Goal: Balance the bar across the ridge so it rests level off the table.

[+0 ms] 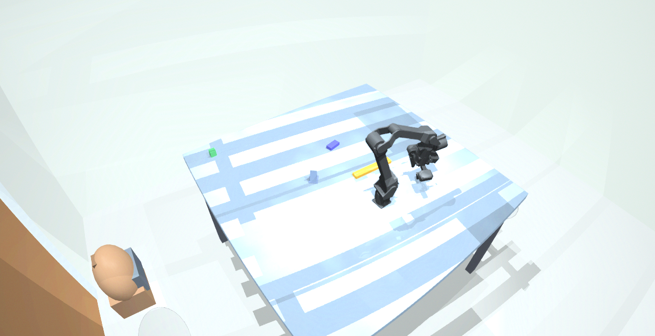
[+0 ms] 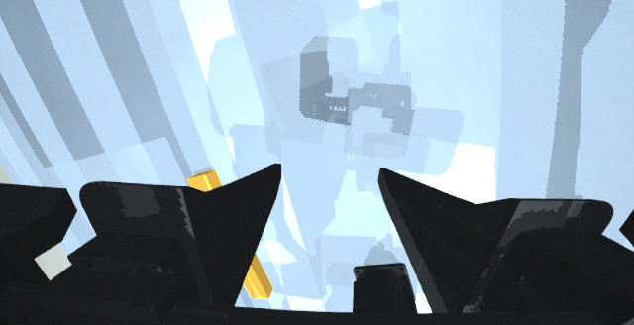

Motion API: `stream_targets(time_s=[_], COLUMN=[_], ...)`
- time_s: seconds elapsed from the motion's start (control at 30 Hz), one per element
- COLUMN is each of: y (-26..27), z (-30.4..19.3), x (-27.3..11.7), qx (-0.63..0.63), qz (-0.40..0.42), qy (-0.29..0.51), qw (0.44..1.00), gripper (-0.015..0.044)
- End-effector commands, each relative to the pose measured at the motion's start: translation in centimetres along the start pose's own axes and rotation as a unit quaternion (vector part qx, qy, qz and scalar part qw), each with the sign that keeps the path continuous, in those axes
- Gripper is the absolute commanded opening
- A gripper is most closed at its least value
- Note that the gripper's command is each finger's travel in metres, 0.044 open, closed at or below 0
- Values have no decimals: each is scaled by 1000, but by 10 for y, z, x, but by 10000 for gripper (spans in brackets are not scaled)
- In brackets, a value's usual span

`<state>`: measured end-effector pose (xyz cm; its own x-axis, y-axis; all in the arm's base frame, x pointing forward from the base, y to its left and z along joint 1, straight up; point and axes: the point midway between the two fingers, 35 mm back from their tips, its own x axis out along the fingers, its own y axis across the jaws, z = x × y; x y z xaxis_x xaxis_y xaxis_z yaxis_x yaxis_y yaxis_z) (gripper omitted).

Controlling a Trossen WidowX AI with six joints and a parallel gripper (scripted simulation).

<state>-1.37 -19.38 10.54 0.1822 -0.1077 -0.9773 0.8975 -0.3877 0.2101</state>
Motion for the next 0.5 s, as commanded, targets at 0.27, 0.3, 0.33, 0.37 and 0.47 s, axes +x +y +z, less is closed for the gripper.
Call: stream_targets(time_s=[0.27,0.3,0.33,0.37,0.47], y=[27,29,31,34,40], z=[-11,-12,-13,-14,-18], x=[4,4,4,5,6], qx=[-208,-225,-243,-261,-313], qz=[-10,-10,-11,-11,-12], qy=[17,19,21,22,27], qw=[978,974,970,965,949], gripper=[315,315,315,315,315])
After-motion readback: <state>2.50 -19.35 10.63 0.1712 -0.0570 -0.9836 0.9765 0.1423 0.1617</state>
